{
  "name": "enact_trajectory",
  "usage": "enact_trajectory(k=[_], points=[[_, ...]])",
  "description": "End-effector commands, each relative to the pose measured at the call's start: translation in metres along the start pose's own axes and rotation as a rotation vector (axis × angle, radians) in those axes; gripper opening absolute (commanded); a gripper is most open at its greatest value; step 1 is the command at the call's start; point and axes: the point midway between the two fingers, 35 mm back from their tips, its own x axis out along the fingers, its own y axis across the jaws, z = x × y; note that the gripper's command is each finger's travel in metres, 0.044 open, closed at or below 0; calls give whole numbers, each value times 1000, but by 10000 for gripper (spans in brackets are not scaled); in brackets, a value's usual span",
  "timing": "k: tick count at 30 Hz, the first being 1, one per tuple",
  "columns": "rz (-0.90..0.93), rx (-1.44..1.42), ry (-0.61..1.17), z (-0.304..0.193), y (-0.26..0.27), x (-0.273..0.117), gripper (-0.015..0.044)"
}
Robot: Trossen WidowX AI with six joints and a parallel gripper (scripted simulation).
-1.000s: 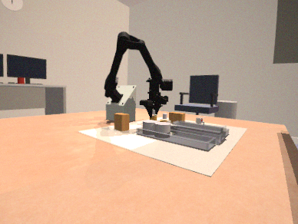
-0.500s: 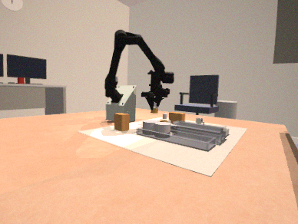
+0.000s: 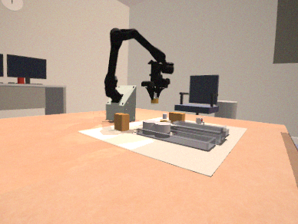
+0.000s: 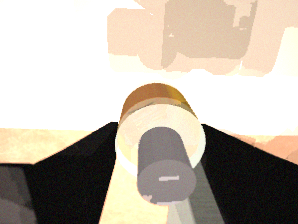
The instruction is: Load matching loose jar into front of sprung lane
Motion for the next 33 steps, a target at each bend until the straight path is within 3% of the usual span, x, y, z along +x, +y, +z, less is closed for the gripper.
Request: enact_trajectory(k=[1,26,33], points=[[17,6,-7,17,-10,-1,0],[-7,22,-9,99,-118,44,0],[-10,23,-9,100,-122,48,0]])
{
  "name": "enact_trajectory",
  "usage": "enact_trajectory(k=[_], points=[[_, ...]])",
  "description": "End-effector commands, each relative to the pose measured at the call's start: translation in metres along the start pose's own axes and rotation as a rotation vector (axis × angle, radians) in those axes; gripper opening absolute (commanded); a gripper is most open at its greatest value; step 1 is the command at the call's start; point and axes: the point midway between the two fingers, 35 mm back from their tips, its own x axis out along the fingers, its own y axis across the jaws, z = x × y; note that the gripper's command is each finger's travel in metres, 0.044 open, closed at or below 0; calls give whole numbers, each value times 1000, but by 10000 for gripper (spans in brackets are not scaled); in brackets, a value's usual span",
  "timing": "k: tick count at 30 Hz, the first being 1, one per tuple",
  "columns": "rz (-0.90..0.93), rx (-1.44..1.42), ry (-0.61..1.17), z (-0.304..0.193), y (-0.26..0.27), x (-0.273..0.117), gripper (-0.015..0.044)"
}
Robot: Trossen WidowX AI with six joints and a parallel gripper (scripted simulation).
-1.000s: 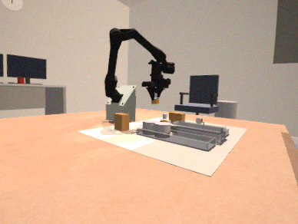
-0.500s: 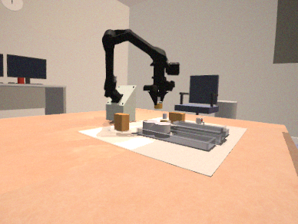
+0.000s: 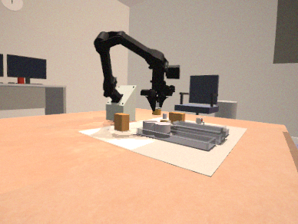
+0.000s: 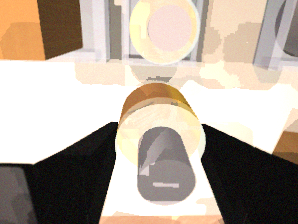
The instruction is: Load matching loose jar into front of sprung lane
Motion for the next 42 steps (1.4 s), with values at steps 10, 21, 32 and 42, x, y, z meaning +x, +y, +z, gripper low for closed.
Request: enact_trajectory(k=[10,21,32,42], points=[[-4,-1,-9,2,-4,24,0],[-4,-1,-10,5,-4,24,0],[-4,0,-10,9,-4,24,0],[-4,0,-10,12,-4,24,0]])
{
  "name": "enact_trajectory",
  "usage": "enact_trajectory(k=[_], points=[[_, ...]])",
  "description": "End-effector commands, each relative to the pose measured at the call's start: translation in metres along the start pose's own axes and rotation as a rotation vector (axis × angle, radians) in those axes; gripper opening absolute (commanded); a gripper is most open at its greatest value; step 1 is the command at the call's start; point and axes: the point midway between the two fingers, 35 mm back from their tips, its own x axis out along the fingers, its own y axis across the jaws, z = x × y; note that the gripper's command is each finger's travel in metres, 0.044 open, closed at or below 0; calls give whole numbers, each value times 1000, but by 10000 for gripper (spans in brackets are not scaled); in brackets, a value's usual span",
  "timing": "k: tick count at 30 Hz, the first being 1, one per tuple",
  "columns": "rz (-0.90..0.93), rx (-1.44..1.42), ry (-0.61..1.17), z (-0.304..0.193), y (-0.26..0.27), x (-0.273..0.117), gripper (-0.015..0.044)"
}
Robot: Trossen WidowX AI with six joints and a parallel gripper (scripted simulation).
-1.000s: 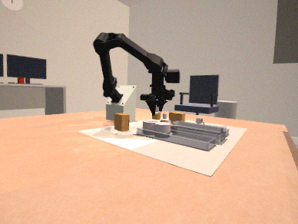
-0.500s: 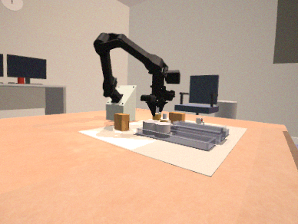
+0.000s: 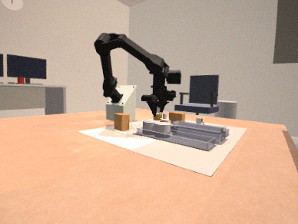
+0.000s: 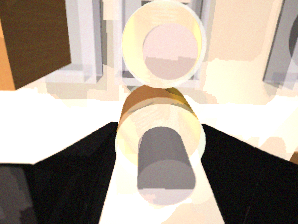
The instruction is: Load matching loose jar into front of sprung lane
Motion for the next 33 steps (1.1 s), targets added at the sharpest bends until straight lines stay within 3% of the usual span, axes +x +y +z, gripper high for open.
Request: enact_trajectory(k=[1,33], points=[[-2,0,-5,4,-1,-1,0],[-2,0,-5,15,-1,-1,0]])
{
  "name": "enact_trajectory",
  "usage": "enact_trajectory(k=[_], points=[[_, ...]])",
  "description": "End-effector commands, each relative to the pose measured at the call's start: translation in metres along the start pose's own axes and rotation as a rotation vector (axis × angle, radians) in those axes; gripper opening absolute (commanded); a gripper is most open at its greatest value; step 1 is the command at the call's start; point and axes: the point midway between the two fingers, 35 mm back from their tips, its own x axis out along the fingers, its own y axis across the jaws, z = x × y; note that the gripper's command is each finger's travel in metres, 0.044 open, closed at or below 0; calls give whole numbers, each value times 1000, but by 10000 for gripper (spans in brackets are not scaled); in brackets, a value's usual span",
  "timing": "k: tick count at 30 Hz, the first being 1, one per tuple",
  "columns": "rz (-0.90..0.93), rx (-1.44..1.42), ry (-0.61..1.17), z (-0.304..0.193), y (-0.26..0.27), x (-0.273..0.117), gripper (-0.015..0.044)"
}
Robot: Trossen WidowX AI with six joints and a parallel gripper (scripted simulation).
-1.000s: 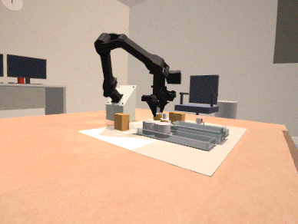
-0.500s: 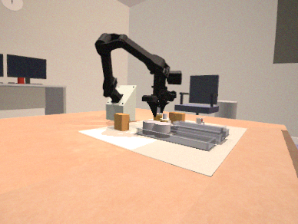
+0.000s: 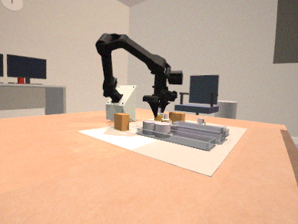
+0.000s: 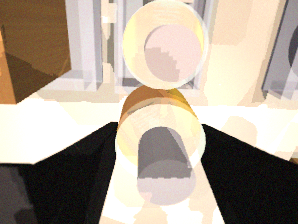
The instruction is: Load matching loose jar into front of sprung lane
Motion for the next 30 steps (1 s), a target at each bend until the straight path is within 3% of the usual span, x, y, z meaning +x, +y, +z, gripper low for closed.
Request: enact_trajectory(k=[1,30], points=[[0,13,-18,9,-1,-2,0],[0,14,-18,19,-1,-3,0]])
